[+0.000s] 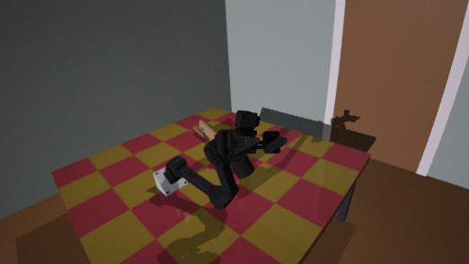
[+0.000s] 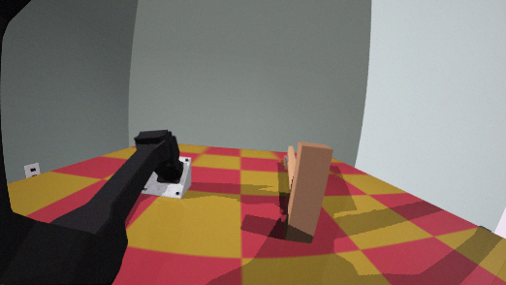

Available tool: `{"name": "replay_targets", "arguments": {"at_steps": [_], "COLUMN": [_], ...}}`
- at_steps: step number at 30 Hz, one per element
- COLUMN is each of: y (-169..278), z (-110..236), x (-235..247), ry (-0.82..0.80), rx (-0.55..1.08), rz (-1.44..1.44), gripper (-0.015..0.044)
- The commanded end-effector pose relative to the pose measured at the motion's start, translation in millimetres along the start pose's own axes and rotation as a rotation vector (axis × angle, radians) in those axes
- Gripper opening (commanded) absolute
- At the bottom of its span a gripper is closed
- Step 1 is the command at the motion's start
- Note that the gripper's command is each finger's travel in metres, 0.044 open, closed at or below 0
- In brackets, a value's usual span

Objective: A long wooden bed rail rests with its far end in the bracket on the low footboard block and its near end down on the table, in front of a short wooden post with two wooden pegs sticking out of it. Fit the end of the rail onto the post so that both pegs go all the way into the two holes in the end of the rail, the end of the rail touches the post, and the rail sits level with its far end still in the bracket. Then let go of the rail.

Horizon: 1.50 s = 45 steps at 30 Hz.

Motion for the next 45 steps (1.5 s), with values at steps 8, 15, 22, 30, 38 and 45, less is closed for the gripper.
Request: {"name": "replay_targets", "arguments": {"at_steps": [8, 15, 22, 30, 38, 45], "y": [-62.7, -119.7, -165.9, -238.3, -282.9, -303.8], "z": [7.9, 32.7, 59.2, 117.8, 183.9, 233.3], "x": [-47.1, -72.9, -82.5, -73.8, -32.7, 6.5], "ry": [0.207, 0.406, 0.600, 1.021, 1.533, 2.031], "rx": [-0.269, -0.477, -0.636, -0.884, -1.128, -1.222], "rz": [0.357, 0.659, 0.917, 1.347, 1.662, 1.771], "gripper": [0.0440, 0.0440, 0.0440, 0.0440, 0.0440, 0.0440]}}
Point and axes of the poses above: the point midway between the two fingers, 35 mm back from their tips, its own z axis back along the fingers, its own x axis across the jaws, y = z × x, the point moved 10 cm from there along z, back along the fingers, and after that the axes turned 6 degrees about z, right-handed, at the moved point
